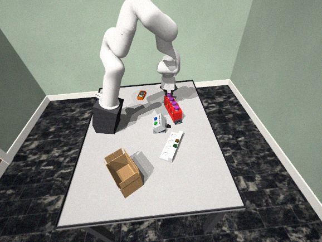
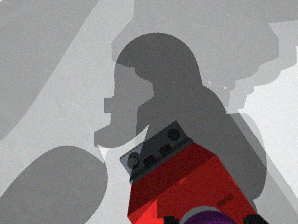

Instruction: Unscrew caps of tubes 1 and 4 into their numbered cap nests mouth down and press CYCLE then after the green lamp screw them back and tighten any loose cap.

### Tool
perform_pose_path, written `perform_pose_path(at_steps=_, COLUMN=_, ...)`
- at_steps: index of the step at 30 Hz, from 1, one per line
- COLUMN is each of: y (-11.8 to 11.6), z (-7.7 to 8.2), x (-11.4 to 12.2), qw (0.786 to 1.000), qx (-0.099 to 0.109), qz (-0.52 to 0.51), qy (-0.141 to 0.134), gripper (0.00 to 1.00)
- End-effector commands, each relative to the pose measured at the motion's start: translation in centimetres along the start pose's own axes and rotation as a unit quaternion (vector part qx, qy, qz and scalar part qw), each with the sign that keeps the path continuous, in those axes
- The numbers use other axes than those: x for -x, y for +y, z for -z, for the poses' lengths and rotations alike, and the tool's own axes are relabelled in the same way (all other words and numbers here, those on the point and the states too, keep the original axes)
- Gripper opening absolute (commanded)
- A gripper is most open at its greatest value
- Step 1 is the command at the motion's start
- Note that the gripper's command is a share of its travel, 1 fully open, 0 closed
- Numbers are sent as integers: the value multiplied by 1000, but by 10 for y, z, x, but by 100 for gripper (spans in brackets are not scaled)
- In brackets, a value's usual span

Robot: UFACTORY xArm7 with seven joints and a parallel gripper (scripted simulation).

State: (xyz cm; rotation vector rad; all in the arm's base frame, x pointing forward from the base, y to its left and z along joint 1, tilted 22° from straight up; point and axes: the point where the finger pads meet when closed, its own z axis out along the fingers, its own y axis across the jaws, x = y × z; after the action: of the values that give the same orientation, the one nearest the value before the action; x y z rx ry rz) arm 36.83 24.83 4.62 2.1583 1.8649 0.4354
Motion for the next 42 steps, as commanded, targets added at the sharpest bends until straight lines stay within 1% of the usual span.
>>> perform_pose_path(at_steps=1, y=1, z=1, x=-1, qw=992, qx=-6, qz=125, qy=2, gripper=0)
perform_pose_path(at_steps=4, y=1, z=1, x=-1, qw=980, qx=-6, qz=199, qy=2, gripper=0)
perform_pose_path(at_steps=8, y=1, z=1, x=-1, qw=955, qx=-5, qz=296, qy=3, gripper=0)
perform_pose_path(at_steps=10, y=1, z=1, x=-1, qw=955, qx=-5, qz=296, qy=3, gripper=0)
perform_pose_path(at_steps=12, y=1, z=1, x=-1, qw=939, qx=-5, qz=343, qy=3, gripper=0)
perform_pose_path(at_steps=15, y=1, z=1, x=-1, qw=911, qx=-5, qz=412, qy=3, gripper=0)
perform_pose_path(at_steps=18, y=1, z=1, x=-1, qw=877, qx=-5, qz=480, qy=4, gripper=0)
perform_pose_path(at_steps=22, y=1, z=2, x=-1, qw=827, qx=-4, qz=562, qy=4, gripper=0)
perform_pose_path(at_steps=25, y=1, z=2, x=-1, qw=785, qx=-2, qz=619, qy=4, gripper=0)
perform_pose_path(at_steps=27, y=1, z=2, x=-1, qw=785, qx=-2, qz=619, qy=4, gripper=0)
perform_pose_path(at_steps=28, y=1, z=2, x=-1, qw=774, qx=-4, qz=633, qy=4, gripper=0)
perform_pose_path(at_steps=35, y=1, z=2, x=-1, qw=774, qx=-4, qz=633, qy=4, gripper=0)
perform_pose_path(at_steps=36, y=1, z=2, x=-1, qw=774, qx=-4, qz=633, qy=4, gripper=46)
perform_pose_path(at_steps=42, y=1, z=2, x=-1, qw=774, qx=-4, qz=633, qy=4, gripper=46)
